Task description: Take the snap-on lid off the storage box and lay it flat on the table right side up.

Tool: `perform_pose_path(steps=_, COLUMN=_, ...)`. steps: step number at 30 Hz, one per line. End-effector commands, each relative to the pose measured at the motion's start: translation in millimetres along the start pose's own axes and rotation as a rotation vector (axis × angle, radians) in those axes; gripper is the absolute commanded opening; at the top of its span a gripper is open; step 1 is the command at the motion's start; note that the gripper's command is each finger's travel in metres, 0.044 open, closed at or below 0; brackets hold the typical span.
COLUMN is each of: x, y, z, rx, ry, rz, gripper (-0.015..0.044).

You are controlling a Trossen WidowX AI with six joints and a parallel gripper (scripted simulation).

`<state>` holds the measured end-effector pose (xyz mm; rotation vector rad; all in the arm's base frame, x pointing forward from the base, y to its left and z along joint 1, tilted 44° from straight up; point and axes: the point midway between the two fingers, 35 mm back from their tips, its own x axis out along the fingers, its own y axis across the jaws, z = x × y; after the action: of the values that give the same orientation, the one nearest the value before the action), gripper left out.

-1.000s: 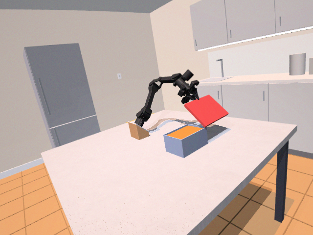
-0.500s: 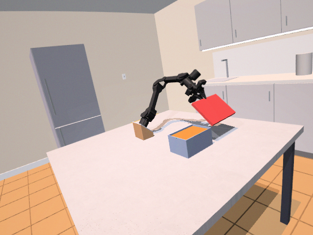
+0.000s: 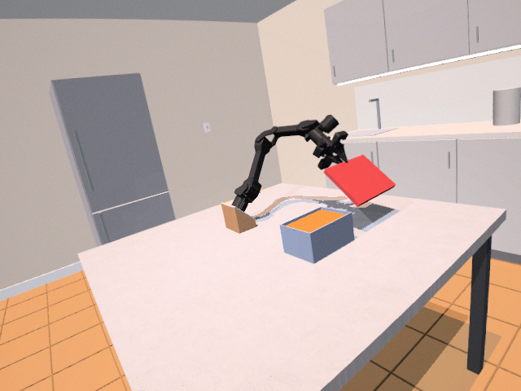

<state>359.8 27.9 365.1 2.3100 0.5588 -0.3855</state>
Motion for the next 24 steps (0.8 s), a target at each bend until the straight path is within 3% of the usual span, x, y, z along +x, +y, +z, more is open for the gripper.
perform_pose_path(steps=1, x=-3, y=3, z=-9, rx=0.004, ry=-0.002, rz=0.016, gripper=0.0)
perform_pose_path(steps=24, x=9, y=-12, z=-6, rx=0.005, ry=-0.001, rz=0.016, gripper=0.0)
